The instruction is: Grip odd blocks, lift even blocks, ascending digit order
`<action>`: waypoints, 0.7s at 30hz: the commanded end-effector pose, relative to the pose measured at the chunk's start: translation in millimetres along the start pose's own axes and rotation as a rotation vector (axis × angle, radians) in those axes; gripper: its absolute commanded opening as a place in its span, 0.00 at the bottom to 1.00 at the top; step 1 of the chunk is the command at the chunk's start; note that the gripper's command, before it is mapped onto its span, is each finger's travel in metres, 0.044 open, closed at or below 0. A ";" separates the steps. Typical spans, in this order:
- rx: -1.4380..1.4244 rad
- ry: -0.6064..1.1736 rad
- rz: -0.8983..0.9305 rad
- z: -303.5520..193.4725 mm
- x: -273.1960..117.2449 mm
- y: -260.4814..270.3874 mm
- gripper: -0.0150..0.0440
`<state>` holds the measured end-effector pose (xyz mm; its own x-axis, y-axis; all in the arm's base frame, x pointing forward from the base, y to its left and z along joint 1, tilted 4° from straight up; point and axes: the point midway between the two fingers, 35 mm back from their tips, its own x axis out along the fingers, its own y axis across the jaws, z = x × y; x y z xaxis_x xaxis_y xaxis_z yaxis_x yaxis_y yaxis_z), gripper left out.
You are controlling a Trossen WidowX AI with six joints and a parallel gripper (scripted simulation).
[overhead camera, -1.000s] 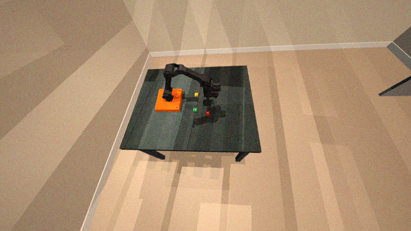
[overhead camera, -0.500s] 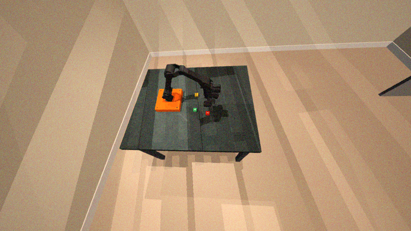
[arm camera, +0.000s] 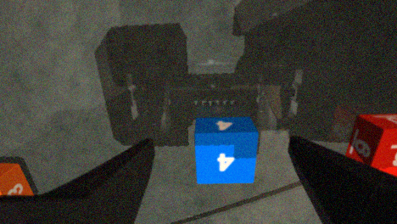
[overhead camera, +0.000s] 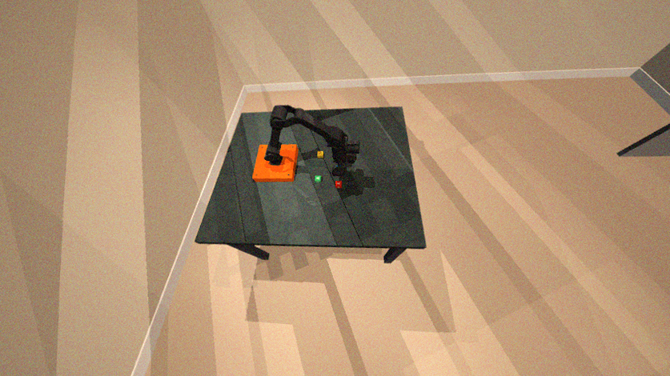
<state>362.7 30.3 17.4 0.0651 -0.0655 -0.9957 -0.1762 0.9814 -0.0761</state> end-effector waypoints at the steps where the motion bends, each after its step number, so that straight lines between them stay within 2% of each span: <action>1: -0.005 0.002 0.000 -0.8 1.7 0.0 0.71; 7: -0.005 0.002 0.000 -0.8 1.7 0.0 0.46; 21: -0.005 0.002 0.000 -0.8 1.7 0.0 0.46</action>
<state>362.1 30.1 16.1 0.0631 -0.0658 -0.9958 -0.1766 0.9813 -0.0760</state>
